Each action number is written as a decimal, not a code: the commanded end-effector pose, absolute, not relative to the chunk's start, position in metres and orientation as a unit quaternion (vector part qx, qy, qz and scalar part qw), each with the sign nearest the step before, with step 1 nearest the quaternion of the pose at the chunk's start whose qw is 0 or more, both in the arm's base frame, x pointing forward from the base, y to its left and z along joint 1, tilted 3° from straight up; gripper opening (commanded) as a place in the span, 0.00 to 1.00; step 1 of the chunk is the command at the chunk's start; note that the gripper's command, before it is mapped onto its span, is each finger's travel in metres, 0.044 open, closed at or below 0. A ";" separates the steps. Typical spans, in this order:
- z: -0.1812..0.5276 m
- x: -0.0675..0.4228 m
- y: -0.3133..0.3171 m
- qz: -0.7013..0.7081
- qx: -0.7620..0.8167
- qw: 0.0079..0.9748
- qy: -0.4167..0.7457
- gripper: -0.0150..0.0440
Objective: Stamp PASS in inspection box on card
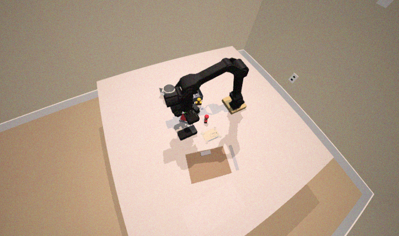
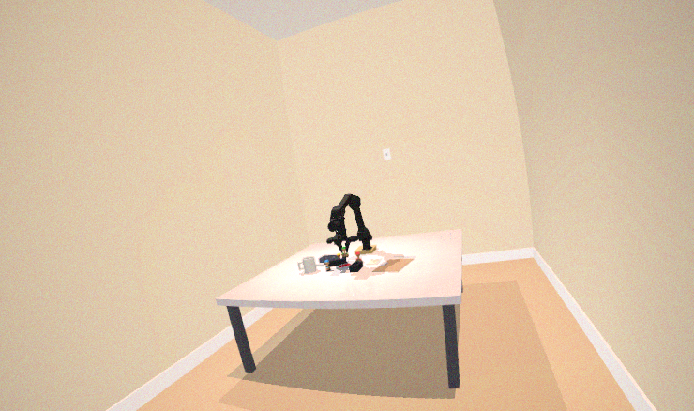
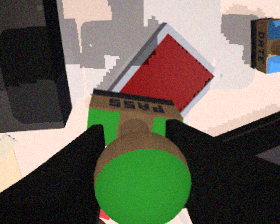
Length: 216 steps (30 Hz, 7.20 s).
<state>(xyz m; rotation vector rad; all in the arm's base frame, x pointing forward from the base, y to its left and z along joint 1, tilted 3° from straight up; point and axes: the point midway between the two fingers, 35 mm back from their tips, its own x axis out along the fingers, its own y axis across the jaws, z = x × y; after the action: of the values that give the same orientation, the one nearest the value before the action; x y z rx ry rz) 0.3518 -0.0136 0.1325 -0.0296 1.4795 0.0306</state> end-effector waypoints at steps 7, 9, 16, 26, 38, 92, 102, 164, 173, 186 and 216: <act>0.130 0.340 -0.038 0.015 -0.014 0.739 0.673 0.25; 0.128 0.340 -0.038 0.015 -0.014 0.739 0.673 0.25; 0.124 0.341 -0.038 0.015 -0.014 0.739 0.673 0.25; 0.117 0.342 -0.038 0.015 -0.014 0.739 0.673 0.25; 0.109 0.342 -0.038 0.015 -0.014 0.739 0.673 0.25; 0.078 0.344 -0.037 0.014 -0.013 0.739 0.673 0.25; 0.075 0.344 -0.037 0.015 -0.014 0.739 0.673 0.25; 0.070 0.345 -0.037 0.015 -0.014 0.739 0.673 0.25; 0.070 0.345 -0.037 0.015 -0.014 0.739 0.673 0.25; 0.069 0.345 -0.037 0.015 -0.014 0.739 0.673 0.25; 0.082 0.344 -0.037 0.015 -0.014 0.739 0.673 0.25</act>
<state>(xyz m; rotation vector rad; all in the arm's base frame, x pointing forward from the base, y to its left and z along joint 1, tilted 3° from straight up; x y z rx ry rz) 0.3433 -0.0373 0.0800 -0.0329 1.4793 0.0311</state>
